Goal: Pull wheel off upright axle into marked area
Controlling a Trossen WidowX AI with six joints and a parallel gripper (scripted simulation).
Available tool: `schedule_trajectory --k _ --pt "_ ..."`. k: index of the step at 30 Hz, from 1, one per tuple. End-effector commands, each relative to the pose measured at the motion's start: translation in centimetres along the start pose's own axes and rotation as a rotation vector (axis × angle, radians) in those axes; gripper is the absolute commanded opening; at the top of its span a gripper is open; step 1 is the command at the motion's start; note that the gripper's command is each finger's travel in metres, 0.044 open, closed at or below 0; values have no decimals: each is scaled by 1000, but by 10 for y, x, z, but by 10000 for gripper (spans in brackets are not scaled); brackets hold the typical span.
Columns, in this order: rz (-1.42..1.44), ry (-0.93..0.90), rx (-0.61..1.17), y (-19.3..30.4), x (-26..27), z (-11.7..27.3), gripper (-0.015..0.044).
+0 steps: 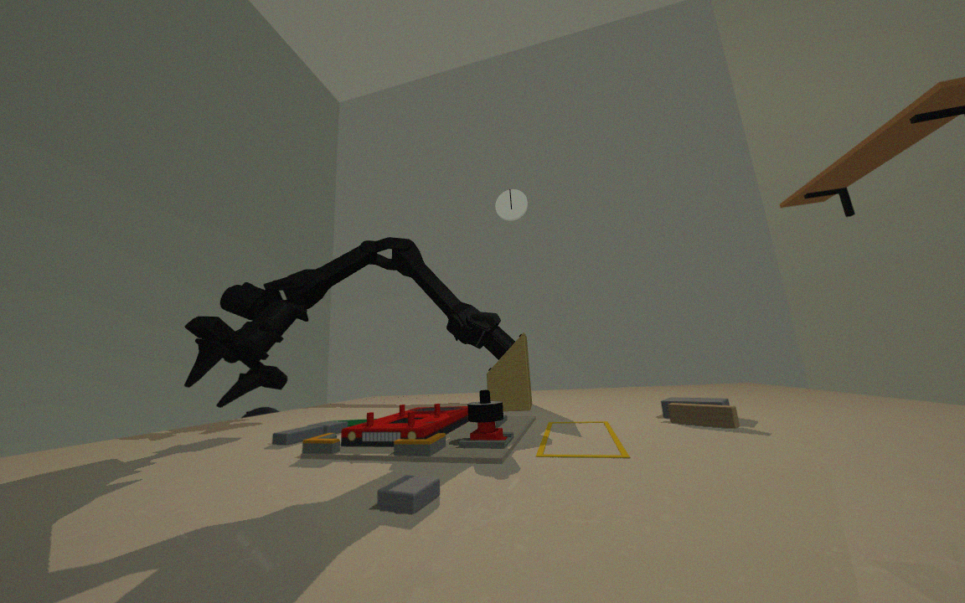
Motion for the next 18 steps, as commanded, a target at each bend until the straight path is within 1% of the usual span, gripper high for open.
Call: schedule_trajectory --k 1,5,9,13,18 --pt "66 52 134 49 17 -24 300" --pt "158 106 261 103 34 -39 300" --pt "278 160 377 159 49 -45 300" --pt "433 215 483 218 62 -42 300" --pt "662 275 582 289 74 -27 300"
Point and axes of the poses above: the point midway between the two fingers, 35 mm back from their tips, its own z axis back along the fingers, its own x axis across the jaws, y = z × x, the point moved 4 cm from there along z, back along the fingers, and after that the axes turned 4 degrees about -z, right-handed, at the moved point
